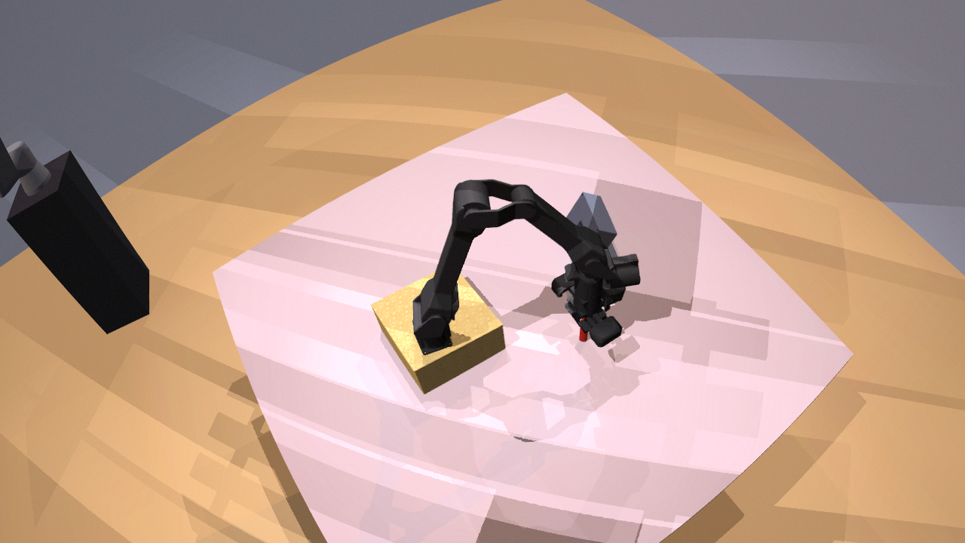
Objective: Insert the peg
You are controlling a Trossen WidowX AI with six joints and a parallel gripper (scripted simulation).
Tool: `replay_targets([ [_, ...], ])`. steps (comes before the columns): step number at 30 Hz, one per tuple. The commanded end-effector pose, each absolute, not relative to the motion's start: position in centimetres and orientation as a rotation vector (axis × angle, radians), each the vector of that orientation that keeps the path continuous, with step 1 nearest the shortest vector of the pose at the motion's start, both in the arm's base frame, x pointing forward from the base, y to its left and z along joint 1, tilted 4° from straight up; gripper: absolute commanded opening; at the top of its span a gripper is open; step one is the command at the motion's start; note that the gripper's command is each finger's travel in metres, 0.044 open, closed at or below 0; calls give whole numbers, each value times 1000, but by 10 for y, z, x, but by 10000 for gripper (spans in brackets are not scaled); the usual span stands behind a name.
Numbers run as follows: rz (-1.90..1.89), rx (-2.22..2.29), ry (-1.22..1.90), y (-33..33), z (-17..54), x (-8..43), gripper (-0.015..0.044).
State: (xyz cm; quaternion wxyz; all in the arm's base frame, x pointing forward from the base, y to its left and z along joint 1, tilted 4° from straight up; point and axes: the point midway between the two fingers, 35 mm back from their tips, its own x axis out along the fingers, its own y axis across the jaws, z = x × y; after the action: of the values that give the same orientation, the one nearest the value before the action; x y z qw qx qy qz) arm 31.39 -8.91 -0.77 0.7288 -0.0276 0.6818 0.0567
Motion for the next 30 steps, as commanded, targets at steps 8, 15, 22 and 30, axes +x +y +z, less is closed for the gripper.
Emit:
replay_targets([
  [8,123,-60,1492,-93,50,312,0],
  [15,122,-59,1492,-94,69,310,0],
  [22,105,-76,1487,-89,67,312,0],
  [30,78,-102,1477,-82,65,316,0],
])
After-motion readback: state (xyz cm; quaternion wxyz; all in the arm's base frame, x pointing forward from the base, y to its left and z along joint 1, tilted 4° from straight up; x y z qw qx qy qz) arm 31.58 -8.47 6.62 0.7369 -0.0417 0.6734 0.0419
